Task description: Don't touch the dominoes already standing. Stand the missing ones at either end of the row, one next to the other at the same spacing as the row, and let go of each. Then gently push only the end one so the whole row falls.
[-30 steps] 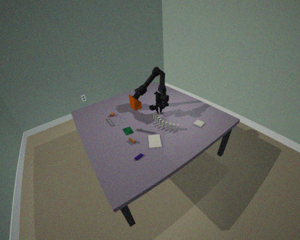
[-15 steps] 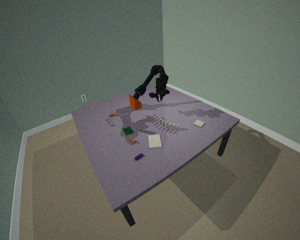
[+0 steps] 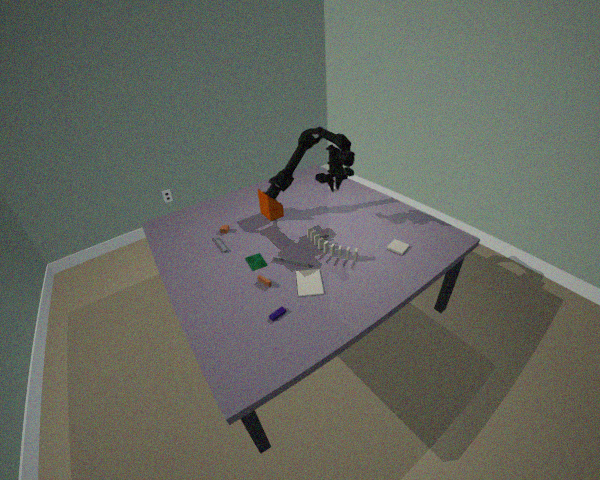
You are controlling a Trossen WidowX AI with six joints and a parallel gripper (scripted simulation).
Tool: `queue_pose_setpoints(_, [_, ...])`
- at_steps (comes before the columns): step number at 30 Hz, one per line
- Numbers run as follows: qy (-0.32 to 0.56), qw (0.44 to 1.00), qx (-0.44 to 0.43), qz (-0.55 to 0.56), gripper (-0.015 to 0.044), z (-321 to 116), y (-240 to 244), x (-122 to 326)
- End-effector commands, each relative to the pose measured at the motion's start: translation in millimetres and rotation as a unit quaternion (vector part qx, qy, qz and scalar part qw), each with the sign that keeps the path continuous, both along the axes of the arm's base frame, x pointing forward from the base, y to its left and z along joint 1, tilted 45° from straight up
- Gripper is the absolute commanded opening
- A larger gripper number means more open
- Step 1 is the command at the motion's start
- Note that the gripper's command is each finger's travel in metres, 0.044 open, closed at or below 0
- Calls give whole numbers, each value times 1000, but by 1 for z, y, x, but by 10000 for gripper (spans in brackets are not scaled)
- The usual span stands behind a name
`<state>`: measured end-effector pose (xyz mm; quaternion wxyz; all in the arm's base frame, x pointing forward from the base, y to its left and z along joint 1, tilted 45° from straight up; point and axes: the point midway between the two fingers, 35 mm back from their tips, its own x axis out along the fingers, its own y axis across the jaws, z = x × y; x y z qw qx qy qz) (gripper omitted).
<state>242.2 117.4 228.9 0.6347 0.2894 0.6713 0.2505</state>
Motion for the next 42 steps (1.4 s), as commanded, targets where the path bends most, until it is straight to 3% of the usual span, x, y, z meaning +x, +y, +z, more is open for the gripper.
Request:
queue_pose_setpoints(1, [1,1000,2,-7,107,15,9,-7])
queue_pose_setpoints(25, [-154,965,-212,-20,107,-46,23,2])
queue_pose_setpoints(42, [-312,903,-273,-115,107,-52,39,15])
